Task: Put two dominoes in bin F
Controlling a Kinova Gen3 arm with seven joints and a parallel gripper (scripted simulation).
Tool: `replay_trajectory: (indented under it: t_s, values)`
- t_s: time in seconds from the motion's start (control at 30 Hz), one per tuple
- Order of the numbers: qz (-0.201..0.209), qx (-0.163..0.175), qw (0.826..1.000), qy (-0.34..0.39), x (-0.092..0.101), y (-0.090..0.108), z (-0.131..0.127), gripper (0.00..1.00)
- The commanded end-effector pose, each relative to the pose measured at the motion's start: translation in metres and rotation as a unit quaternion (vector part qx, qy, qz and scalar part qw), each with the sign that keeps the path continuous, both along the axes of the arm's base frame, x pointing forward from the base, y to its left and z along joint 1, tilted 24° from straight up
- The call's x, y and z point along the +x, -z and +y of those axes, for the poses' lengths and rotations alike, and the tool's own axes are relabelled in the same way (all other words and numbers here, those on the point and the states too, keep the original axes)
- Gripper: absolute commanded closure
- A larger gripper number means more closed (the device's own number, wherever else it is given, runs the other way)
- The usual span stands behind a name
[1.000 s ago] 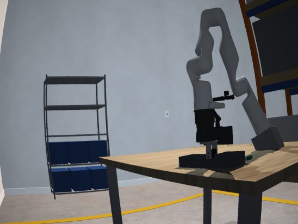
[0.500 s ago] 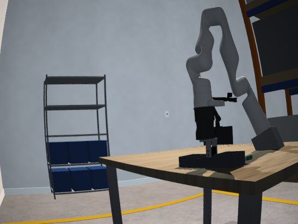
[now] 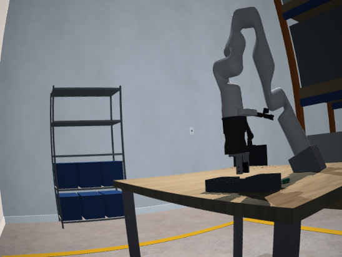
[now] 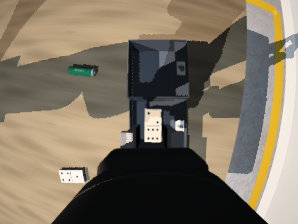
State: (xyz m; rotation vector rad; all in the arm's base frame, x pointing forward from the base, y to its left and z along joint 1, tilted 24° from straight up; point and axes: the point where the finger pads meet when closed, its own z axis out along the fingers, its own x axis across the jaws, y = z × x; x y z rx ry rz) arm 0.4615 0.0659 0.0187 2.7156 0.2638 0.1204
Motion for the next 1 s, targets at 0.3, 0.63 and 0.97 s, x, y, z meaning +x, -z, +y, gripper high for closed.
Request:
replay_trajectory:
  t_s: [0.3,0.63,0.97]
  values:
    - [-0.001,0.002,1.000,-0.003,-0.0007,-0.0140,0.0089,0.35]
    - [-0.001,0.002,1.000,-0.003,-0.0007,-0.0140,0.0089,0.35]
    - [-0.001,0.002,1.000,-0.003,-0.0007,-0.0140,0.0089,0.35]
